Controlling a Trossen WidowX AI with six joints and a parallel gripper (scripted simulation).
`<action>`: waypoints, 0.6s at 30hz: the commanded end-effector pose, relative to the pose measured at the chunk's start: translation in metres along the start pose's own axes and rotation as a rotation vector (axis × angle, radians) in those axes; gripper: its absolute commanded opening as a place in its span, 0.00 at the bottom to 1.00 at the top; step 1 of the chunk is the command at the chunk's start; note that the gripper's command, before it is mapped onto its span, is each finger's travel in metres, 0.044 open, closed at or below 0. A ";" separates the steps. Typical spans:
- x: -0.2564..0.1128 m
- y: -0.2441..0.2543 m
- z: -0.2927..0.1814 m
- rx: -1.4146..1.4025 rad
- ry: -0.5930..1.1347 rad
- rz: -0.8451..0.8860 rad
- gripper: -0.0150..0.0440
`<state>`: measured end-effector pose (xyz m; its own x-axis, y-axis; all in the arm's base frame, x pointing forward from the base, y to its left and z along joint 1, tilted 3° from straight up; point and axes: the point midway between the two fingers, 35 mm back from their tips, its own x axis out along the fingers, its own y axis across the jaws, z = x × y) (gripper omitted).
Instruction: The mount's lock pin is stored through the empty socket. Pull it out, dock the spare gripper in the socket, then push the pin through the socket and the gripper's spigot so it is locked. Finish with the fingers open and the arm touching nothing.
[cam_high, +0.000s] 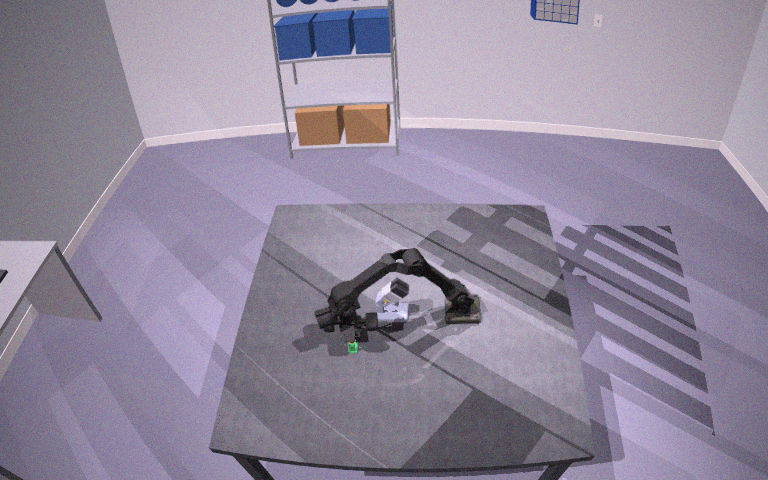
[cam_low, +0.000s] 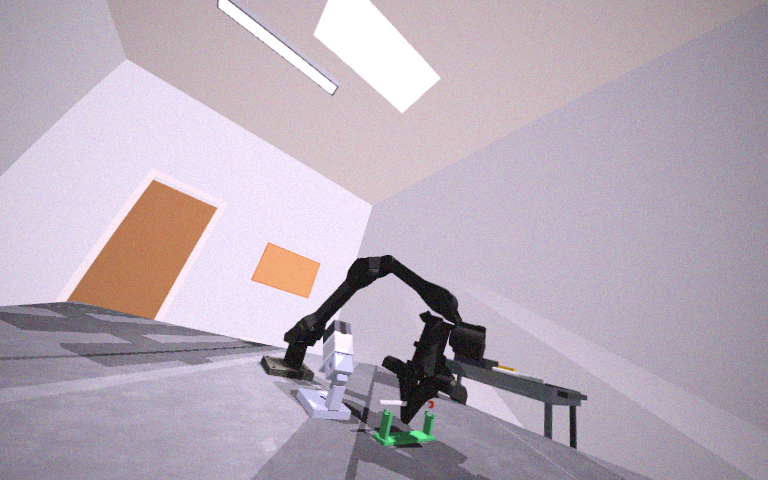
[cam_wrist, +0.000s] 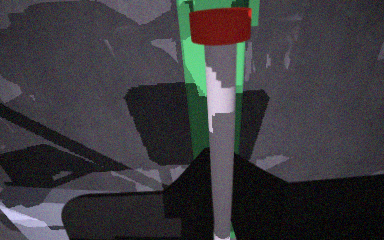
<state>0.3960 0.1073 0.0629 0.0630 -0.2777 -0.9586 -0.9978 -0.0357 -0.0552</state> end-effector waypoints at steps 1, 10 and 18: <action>-0.017 -0.003 -0.004 0.005 -0.002 -0.016 0.25; -0.039 -0.002 -0.010 0.005 -0.003 -0.016 0.25; -0.053 -0.001 -0.014 0.005 -0.003 -0.016 0.25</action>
<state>0.3927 0.1080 0.1083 0.0658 -0.2768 -0.9587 -0.9976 -0.0392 -0.0572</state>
